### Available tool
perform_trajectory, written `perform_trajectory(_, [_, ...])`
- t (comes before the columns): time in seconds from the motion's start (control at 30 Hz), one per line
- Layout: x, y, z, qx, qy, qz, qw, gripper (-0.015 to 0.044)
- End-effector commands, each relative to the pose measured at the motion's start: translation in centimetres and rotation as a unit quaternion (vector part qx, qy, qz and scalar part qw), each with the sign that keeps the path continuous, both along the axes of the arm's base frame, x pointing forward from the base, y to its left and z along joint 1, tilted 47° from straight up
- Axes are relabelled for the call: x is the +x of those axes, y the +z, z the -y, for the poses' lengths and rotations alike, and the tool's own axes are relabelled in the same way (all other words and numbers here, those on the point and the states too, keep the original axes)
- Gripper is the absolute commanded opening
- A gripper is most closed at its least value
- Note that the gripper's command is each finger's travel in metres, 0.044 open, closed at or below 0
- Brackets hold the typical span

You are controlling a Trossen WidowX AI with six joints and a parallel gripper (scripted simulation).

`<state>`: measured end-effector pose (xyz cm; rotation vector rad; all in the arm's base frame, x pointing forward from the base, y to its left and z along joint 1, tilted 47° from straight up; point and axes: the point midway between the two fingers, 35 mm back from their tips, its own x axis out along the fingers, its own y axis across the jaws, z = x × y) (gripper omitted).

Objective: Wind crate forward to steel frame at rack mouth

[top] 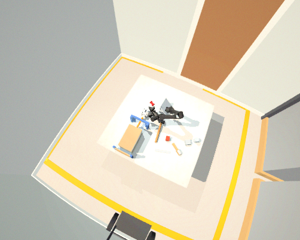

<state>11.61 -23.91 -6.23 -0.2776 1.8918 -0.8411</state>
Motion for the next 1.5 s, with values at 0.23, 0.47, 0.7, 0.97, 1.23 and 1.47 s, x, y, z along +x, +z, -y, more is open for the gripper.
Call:
perform_trajectory(0.23, [-0.2, 1.3, 1.6, -0.001, 0.000, -0.001, 1.000, 0.0000])
perform_trajectory(0.47, [-0.3, 0.6, 1.3, -0.013, 0.003, -0.003, 1.000, 0.0000])
perform_trajectory(0.7, [-0.3, -0.1, 0.7, -0.016, 0.003, -0.004, 1.000, 0.0000])
perform_trajectory(0.97, [-0.1, -0.8, 0.0, -0.016, 0.003, -0.004, 1.000, 0.0000])
perform_trajectory(1.23, [0.0, -1.3, -0.5, -0.016, 0.003, -0.004, 1.000, 0.0000])
perform_trajectory(1.47, [0.0, -1.3, -0.6, -0.016, 0.003, -0.004, 1.000, 0.0000])
